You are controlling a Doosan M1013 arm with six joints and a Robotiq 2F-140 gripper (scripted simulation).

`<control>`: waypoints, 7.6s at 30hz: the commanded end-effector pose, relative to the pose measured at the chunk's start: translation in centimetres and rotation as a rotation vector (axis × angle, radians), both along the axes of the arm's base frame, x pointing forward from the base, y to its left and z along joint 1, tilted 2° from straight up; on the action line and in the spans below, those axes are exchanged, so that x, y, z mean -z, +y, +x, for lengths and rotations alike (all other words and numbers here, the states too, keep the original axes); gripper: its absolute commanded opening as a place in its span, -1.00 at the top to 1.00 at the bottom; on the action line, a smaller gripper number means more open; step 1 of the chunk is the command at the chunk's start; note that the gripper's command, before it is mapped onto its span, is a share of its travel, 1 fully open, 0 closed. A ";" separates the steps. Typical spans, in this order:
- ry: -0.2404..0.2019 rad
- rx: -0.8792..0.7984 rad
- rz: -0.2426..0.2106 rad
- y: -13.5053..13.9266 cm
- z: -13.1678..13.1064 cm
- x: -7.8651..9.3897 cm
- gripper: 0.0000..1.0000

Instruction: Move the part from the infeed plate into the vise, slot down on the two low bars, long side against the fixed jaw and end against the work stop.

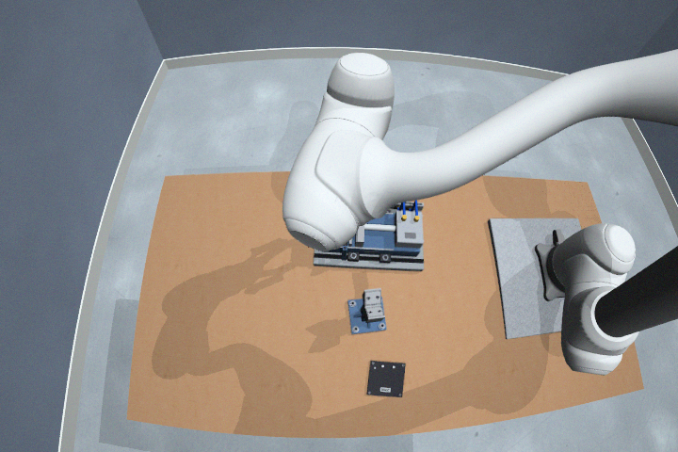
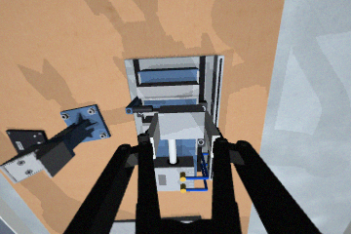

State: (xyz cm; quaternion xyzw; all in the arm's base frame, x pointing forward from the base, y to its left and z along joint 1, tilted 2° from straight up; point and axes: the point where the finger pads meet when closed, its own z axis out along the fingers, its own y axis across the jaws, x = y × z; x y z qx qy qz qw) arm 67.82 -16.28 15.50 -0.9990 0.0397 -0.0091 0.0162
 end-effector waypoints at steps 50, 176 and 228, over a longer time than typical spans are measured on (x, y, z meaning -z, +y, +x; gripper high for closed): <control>0.000 0.000 0.000 0.1 0.0 2.2 1.00; 0.000 0.000 0.000 0.1 0.1 4.2 1.00; 0.000 0.000 0.000 0.1 0.1 4.2 1.00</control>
